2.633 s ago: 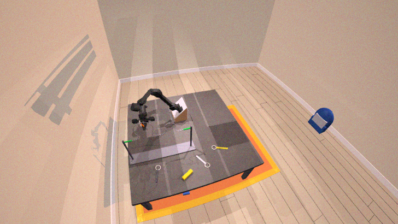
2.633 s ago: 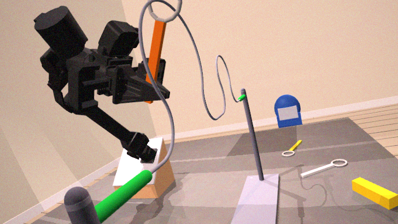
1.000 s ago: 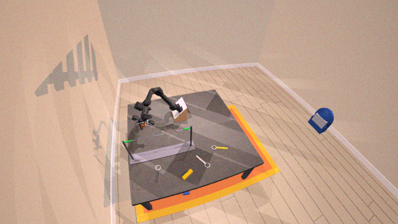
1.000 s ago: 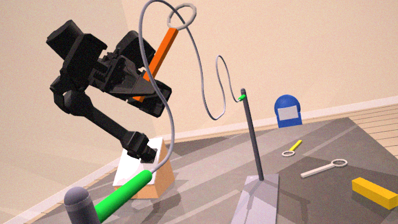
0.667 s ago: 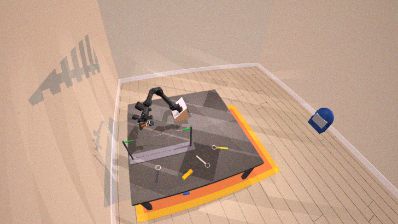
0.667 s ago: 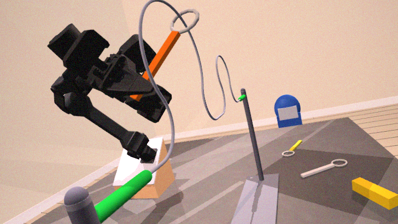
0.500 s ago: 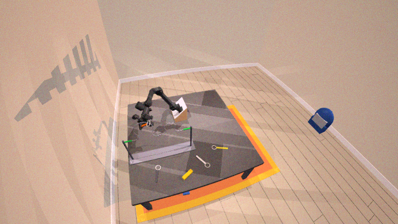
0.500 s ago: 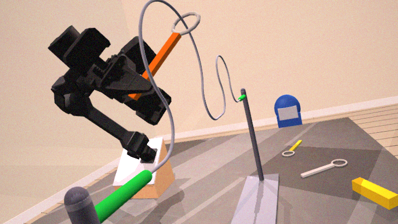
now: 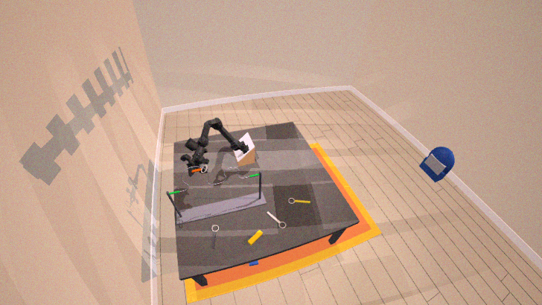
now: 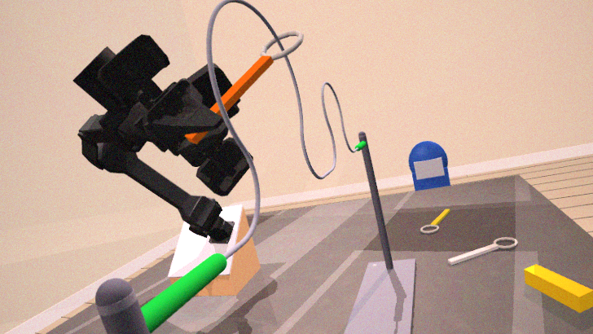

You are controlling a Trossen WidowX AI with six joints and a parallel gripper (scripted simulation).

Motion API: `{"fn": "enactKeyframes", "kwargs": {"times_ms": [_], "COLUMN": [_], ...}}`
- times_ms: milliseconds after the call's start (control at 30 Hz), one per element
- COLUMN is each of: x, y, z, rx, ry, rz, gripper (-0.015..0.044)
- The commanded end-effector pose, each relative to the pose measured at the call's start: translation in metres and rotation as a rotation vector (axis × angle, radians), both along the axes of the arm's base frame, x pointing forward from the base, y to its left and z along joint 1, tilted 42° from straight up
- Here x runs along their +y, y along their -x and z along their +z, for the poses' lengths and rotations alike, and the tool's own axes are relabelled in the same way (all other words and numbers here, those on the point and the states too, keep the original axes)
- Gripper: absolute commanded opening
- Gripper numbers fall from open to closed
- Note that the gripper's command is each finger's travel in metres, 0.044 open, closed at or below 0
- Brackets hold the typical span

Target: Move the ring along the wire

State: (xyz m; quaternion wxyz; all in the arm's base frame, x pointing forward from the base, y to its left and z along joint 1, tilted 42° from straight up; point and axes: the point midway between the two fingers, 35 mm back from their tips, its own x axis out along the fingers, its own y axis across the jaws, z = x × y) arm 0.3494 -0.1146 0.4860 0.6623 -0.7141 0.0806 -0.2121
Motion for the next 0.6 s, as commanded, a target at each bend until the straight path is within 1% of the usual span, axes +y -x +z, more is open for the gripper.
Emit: {"fn": "enactKeyframes", "kwargs": {"times_ms": [0, 567], "x": [0.0012, 0.0023], "y": [0.0015, 0.0019], "z": [0.0028, 0.0084], "rx": [-0.010, -0.028], "ry": [0.049, 0.261], "rz": [0.002, -0.007], "gripper": [-0.0150, -0.0150]}}
